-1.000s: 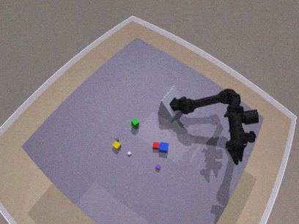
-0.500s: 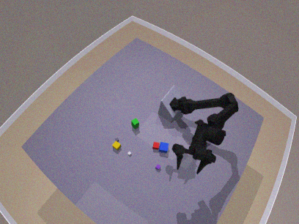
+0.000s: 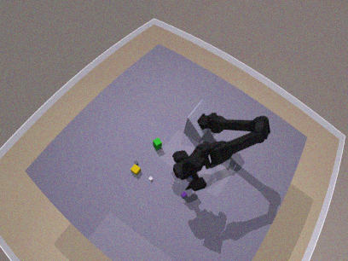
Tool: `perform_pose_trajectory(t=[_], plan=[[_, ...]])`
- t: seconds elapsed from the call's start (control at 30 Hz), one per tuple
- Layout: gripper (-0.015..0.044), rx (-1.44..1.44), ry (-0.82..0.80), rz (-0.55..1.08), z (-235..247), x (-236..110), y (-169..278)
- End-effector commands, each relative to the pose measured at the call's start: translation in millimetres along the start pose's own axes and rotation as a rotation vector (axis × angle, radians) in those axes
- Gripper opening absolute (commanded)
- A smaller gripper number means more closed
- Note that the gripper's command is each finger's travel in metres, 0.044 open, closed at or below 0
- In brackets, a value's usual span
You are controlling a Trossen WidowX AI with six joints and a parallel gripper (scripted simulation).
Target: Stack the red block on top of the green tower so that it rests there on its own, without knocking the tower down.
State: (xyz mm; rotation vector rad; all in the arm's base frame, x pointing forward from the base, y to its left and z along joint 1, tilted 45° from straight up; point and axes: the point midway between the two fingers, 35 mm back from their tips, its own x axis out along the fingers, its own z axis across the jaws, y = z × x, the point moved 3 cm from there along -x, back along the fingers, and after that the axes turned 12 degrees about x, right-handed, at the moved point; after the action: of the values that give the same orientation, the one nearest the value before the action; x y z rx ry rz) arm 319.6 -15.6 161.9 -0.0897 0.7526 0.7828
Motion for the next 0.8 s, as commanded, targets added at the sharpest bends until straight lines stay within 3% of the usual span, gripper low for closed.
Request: perform_pose_trajectory(t=[0.0,0.23,0.77], plan=[[0.044,0.25,0.162,0.115,-45.0,20.5,9.2],[0.044,0.582,0.396,0.275,-94.4,35.2,35.5],[0.044,0.59,0.403,0.278,-97.3,46.2,40.2]])
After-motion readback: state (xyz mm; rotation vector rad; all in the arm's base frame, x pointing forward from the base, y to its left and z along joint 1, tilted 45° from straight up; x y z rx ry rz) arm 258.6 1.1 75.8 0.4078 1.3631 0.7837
